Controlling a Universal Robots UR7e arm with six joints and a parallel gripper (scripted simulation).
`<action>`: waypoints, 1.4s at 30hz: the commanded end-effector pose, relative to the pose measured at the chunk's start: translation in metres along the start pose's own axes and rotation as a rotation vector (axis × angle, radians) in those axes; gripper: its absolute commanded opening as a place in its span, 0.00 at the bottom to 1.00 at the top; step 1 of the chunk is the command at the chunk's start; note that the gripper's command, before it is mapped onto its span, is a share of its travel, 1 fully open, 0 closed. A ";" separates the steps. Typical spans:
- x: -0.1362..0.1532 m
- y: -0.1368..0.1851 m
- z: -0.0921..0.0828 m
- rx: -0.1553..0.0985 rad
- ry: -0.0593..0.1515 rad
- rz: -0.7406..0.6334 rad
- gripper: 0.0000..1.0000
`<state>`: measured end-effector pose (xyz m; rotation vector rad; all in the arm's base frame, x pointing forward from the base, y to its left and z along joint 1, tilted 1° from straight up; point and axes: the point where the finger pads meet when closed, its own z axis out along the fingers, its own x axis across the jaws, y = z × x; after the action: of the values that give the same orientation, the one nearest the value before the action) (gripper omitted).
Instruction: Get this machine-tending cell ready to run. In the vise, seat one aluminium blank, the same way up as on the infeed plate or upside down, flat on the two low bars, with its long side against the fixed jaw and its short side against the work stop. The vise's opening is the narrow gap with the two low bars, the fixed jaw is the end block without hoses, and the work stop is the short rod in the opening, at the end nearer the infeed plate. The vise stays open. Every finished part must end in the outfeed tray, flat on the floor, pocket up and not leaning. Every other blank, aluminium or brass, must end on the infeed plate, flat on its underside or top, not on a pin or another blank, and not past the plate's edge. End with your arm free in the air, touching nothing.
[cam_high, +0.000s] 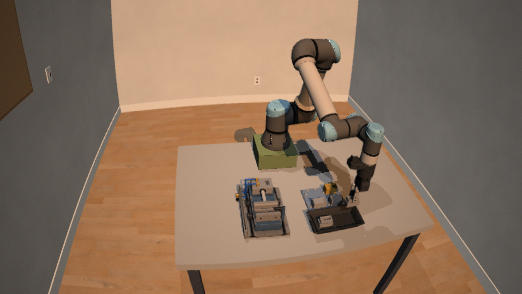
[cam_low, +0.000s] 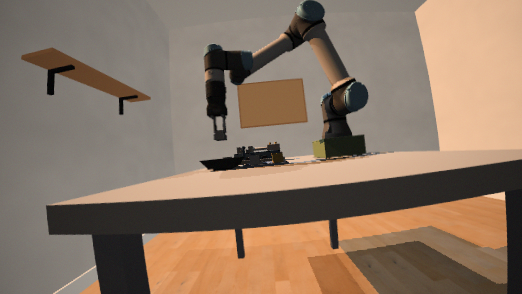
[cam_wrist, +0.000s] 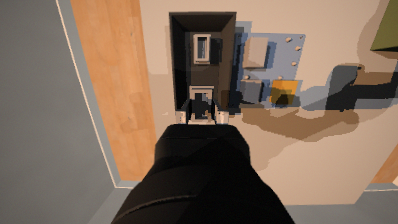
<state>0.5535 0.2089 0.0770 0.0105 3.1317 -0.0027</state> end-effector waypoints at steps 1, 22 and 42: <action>0.001 -0.001 0.012 0.001 0.003 0.002 0.00; 0.001 -0.002 0.045 0.001 0.003 0.001 0.00; 0.001 -0.002 0.078 0.001 0.003 0.001 0.00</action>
<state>0.5532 0.2081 0.0076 0.0115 3.1357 -0.0039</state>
